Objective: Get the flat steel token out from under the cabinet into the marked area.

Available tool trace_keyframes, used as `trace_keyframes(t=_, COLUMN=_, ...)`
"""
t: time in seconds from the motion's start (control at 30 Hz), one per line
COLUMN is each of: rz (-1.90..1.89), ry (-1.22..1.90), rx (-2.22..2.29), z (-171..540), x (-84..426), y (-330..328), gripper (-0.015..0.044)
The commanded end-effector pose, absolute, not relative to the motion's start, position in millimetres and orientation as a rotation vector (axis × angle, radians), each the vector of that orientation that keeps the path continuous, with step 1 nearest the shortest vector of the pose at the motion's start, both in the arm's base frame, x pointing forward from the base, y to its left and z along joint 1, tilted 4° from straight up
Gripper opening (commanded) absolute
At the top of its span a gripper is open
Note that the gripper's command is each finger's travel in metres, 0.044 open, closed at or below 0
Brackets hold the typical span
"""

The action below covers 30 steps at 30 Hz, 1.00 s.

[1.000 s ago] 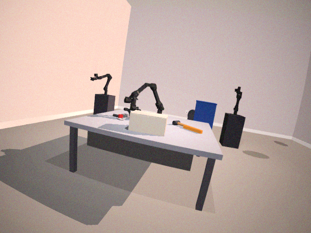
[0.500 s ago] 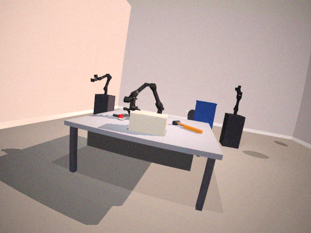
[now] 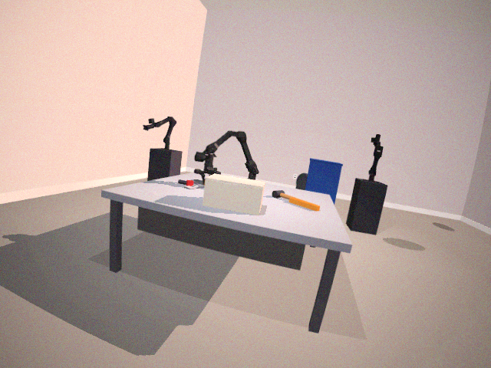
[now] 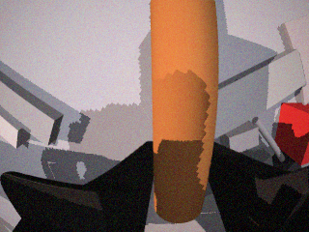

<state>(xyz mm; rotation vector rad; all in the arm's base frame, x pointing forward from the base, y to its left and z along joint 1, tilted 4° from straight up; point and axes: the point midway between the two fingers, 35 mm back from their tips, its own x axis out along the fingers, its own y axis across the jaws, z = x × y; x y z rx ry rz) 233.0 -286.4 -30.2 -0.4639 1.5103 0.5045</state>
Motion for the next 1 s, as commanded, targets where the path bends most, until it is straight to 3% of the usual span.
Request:
trace_keyframes(t=0.0, rz=0.501, ry=1.526, rx=-0.449, z=-33, x=223, y=-289, gripper=0.0)
trace_keyframes(t=0.97, rz=0.5, ry=1.526, rx=-0.445, z=-32, x=224, y=-270, gripper=0.0)
